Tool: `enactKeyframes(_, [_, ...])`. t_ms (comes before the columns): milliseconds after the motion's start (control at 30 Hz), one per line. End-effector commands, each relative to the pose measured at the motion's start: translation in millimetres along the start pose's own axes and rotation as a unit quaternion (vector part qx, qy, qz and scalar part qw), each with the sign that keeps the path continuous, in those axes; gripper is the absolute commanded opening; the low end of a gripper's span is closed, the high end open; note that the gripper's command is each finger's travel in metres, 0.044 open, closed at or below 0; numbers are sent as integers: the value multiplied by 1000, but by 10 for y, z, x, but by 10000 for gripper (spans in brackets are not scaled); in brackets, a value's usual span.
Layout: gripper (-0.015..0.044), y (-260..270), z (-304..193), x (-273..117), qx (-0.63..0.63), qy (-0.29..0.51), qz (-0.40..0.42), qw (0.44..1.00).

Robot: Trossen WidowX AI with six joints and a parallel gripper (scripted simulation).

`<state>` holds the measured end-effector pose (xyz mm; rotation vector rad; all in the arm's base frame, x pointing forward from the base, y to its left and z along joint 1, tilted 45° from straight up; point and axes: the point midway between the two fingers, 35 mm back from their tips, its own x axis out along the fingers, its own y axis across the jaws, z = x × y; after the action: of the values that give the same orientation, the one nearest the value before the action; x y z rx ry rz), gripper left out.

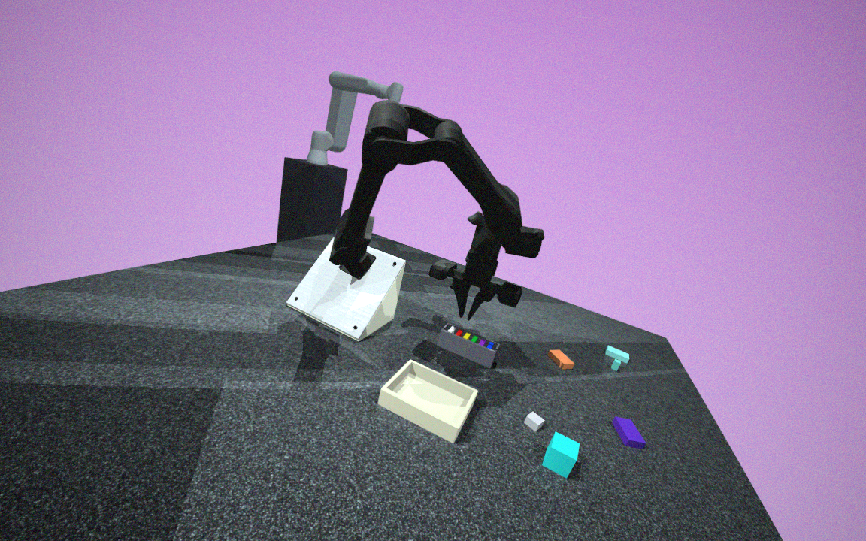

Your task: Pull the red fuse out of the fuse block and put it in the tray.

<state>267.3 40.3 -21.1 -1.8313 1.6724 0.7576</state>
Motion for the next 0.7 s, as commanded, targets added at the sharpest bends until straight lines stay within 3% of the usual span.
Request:
enactKeyframes(0, [65, 20, -7, 22, -6, 4, 1, 1000])
enactKeyframes(667, [65, 20, -11, 217, -6, 4, 1, 1000])
